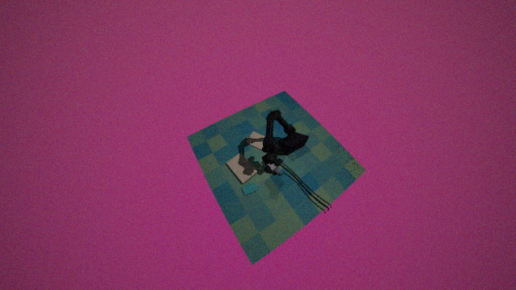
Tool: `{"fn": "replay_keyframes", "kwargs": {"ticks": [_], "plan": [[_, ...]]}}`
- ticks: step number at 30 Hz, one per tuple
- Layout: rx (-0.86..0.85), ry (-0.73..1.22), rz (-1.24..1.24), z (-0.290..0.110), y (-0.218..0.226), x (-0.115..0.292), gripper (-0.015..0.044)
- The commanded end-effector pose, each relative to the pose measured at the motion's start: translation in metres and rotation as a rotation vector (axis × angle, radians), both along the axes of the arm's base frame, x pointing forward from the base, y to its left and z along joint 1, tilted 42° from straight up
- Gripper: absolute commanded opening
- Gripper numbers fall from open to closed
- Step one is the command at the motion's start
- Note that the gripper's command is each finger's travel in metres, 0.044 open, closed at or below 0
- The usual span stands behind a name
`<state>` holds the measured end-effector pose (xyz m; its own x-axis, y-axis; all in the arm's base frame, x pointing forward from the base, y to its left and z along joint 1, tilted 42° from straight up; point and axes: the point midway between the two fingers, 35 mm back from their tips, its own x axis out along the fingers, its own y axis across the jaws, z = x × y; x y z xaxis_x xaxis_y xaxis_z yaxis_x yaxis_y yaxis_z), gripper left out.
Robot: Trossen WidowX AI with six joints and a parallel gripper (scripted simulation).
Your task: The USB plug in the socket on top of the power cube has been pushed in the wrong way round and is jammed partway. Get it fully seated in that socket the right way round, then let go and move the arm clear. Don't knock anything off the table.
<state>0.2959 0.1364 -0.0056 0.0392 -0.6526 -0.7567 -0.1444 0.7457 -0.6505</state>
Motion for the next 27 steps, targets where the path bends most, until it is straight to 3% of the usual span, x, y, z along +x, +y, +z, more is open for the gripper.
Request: {"fn": "replay_keyframes", "kwargs": {"ticks": [1,27], "plan": [[0.003,-0.058,-0.069,-0.0001,-0.0002,-0.0004,0.0000],[0.029,-0.503,-0.584,-0.0001,-0.0002,-0.0004,0.0000]]}}
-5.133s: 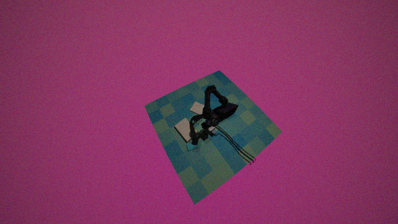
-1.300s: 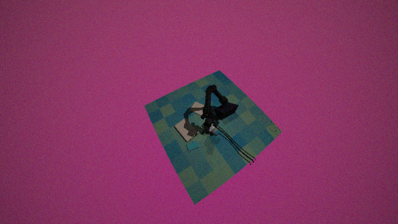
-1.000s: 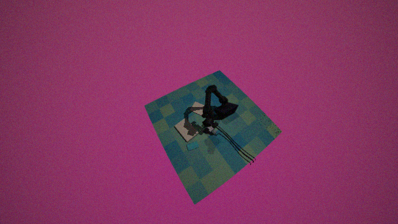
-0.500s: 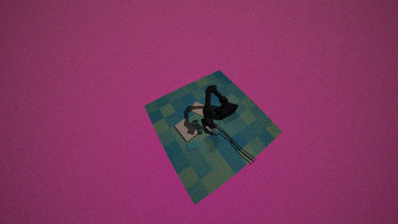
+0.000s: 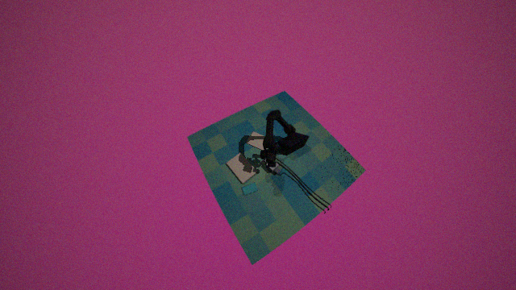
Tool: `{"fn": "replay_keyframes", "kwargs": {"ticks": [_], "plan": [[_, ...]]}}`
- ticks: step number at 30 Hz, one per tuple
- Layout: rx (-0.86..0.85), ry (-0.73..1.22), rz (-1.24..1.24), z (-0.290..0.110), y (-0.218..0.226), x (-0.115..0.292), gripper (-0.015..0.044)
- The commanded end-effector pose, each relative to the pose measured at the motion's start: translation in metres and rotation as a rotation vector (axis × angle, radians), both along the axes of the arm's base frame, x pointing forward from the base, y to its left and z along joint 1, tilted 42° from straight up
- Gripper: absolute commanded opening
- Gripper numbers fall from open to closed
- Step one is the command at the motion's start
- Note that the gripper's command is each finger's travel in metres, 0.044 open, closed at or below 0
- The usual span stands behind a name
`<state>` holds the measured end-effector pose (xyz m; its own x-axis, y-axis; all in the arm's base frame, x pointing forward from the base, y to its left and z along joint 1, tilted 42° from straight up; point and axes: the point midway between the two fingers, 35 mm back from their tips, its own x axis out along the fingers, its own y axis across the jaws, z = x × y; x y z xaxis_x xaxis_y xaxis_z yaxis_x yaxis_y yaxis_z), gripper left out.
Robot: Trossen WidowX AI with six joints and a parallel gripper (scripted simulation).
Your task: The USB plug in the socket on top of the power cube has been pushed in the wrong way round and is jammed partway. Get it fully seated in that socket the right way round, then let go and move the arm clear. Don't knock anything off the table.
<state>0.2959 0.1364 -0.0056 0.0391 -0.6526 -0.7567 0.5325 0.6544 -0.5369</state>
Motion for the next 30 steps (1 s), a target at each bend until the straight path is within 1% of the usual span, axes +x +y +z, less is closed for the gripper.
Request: {"fn": "replay_keyframes", "kwargs": {"ticks": [1,25,30], "plan": [[0.003,-0.058,-0.069,-0.0001,-0.0002,-0.0004,0.0000],[0.027,-0.468,-0.544,-0.0001,-0.0002,-0.0004,0.0000],[0.028,-0.494,-0.574,-0.0001,-0.0002,-0.0004,0.0000]]}}
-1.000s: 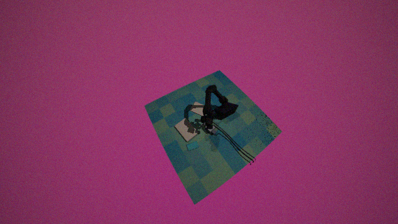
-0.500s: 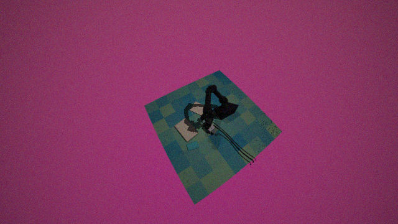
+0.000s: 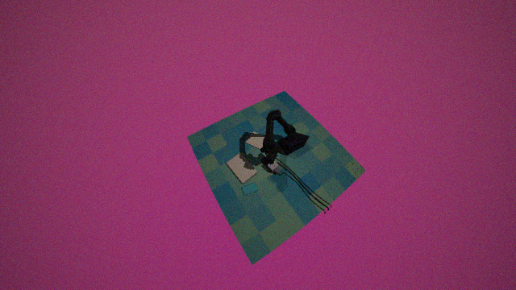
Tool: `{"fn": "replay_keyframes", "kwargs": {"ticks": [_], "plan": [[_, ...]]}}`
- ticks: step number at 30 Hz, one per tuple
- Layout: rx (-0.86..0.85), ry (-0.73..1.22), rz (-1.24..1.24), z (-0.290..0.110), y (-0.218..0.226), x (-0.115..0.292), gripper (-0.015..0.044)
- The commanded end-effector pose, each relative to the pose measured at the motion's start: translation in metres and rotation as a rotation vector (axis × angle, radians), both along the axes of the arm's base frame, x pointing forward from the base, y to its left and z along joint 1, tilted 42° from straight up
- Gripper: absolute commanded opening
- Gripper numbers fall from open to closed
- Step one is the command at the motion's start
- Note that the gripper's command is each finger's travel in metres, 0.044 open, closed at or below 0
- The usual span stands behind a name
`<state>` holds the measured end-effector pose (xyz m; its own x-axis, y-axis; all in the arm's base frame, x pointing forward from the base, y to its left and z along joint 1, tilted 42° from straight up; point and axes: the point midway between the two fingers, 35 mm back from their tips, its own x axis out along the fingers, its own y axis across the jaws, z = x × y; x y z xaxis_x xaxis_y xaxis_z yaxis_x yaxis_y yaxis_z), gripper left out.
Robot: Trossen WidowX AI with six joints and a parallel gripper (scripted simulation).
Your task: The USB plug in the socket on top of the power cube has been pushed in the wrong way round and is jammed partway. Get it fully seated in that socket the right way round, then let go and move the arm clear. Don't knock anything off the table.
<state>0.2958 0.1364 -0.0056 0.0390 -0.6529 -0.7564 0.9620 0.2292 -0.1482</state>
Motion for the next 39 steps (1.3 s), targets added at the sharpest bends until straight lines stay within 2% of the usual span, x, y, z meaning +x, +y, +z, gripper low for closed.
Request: {"fn": "replay_keyframes", "kwargs": {"ticks": [1,39], "plan": [[0.000,-0.014,-0.018,-0.0001,-0.0002,-0.0004,0.0000],[0.024,-0.007,-0.017,-0.0038,-0.0008,0.0000,0.0000]]}}
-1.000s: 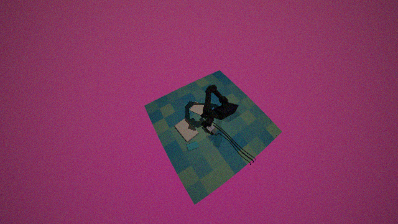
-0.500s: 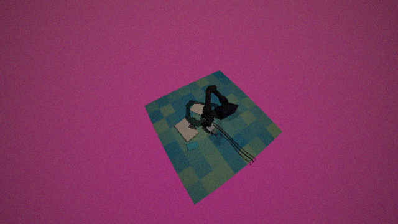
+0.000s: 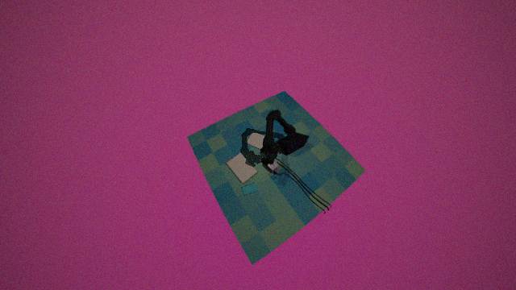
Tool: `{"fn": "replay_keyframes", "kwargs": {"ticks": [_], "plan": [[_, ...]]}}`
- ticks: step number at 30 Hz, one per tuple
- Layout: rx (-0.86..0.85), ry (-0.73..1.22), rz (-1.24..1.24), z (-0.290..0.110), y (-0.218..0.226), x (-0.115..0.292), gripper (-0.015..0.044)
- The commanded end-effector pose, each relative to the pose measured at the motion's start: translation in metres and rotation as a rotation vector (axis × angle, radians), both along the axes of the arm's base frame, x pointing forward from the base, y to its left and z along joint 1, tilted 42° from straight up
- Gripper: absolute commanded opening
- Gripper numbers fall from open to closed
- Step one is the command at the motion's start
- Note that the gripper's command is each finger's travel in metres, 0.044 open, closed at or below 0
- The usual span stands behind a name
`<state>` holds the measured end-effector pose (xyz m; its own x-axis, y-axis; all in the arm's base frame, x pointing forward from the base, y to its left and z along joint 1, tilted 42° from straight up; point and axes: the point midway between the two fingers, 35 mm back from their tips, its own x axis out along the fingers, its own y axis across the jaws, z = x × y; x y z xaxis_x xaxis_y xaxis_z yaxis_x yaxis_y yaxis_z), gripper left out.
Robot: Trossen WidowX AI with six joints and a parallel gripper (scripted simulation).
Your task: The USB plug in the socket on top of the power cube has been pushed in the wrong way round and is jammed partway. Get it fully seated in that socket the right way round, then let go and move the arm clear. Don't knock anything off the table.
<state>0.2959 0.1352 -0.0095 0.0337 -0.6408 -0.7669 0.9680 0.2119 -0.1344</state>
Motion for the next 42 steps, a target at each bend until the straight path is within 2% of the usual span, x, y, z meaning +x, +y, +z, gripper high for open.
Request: {"fn": "replay_keyframes", "kwargs": {"ticks": [1,42], "plan": [[0.008,0.003,0.003,0.0000,0.0004,-0.0001,0.0000],[0.040,0.008,-0.003,-0.0054,-0.0007,-0.0002,0.0000]]}}
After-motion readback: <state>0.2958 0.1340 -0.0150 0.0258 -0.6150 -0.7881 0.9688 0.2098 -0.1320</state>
